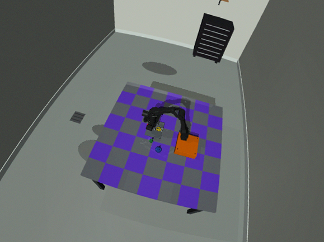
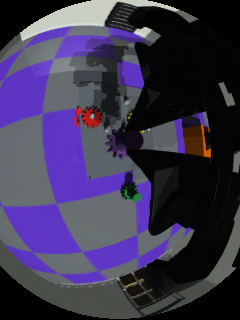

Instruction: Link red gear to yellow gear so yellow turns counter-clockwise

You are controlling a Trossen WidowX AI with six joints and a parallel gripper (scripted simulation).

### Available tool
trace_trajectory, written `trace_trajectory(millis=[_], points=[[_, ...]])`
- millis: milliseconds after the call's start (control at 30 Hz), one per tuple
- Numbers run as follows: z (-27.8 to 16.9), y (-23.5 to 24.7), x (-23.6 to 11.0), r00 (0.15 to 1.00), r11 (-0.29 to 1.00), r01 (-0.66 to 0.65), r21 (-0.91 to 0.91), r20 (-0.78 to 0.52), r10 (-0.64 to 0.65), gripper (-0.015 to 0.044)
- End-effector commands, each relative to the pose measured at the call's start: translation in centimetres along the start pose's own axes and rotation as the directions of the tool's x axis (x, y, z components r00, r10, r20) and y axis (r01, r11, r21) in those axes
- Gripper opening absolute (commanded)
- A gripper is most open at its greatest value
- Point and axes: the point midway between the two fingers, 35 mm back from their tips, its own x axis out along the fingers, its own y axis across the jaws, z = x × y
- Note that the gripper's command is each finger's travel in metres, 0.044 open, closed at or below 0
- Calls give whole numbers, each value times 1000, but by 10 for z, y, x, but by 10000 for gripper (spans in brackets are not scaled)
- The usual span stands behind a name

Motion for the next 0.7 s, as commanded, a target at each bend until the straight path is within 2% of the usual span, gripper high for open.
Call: trace_trajectory(millis=[0,333,667], points=[[1,-10,5,1000,1000,6,-3,-2,-6,0],[2,-35,14,1000,1000,8,-7,-4,-8,0],[1,-35,12,1000,1000,8,-7,-4,-8,0]])
